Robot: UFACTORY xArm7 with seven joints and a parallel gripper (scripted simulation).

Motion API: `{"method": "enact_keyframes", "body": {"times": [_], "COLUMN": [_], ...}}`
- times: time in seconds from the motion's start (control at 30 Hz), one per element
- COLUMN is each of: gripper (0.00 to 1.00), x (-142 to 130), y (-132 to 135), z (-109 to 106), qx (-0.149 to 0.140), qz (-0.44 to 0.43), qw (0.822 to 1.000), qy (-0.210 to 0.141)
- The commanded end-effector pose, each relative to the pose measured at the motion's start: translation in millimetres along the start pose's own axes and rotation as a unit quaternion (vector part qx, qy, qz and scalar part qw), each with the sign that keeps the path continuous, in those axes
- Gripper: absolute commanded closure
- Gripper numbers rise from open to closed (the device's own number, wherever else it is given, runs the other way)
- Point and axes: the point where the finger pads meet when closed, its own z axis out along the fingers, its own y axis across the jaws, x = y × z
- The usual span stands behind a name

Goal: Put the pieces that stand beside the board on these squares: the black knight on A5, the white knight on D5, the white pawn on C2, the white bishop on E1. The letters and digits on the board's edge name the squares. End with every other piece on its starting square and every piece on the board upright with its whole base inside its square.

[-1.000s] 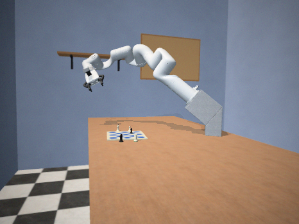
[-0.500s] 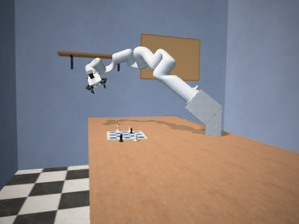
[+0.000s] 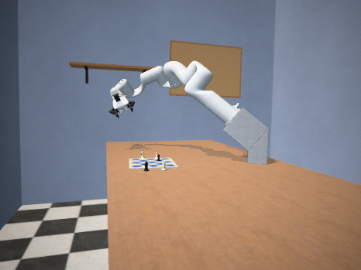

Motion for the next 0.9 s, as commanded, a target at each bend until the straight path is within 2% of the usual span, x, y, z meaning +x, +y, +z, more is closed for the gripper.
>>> {"method": "enact_keyframes", "body": {"times": [0.0, 0.27, 0.33, 0.8, 0.87], "gripper": [0.00, 0.00, 0.00, 0.00, 0.00], "x": [1, 1, -39, -39, -72], "y": [0, 0, -15, -15, -29], "z": [0, 0, 13, 13, 32], "qx": [0.006, 0.006, 0.007, 0.007, 0.001], "qz": [-0.013, -0.013, -0.055, -0.055, -0.093], "qw": [1.000, 1.000, 0.995, 0.995, 0.984], "qy": [0.008, 0.008, 0.086, 0.086, 0.155]}}
